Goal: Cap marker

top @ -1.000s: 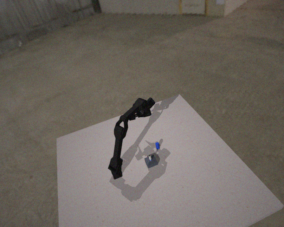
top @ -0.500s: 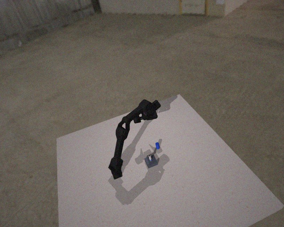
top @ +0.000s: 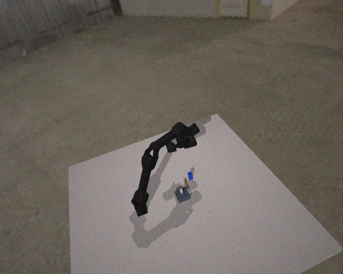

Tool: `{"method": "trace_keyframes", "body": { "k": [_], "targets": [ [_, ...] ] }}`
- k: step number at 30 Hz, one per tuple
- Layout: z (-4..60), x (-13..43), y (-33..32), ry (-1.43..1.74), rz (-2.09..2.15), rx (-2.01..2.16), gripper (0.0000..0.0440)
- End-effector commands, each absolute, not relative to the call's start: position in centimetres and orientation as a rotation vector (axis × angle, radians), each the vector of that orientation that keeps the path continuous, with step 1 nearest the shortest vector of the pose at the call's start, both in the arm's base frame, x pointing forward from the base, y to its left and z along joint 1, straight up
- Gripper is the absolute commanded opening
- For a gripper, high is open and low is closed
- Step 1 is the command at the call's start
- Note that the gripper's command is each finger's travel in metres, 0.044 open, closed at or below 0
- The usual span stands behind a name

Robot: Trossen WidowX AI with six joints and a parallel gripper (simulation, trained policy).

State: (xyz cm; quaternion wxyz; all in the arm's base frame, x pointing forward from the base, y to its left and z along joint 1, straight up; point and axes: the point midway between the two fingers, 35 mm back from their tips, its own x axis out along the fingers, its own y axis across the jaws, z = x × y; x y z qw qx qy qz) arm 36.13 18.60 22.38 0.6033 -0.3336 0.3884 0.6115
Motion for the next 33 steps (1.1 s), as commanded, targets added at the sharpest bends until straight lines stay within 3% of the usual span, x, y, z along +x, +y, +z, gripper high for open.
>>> {"method": "trace_keyframes", "body": {
  "k": [1,33],
  "targets": [
    [22.1,36.8,17.3,0.911,1.389,-0.807,0.031],
    [17.0,38.8,9.9,1.13,1.298,-0.988,0.0303]
  ]
}}
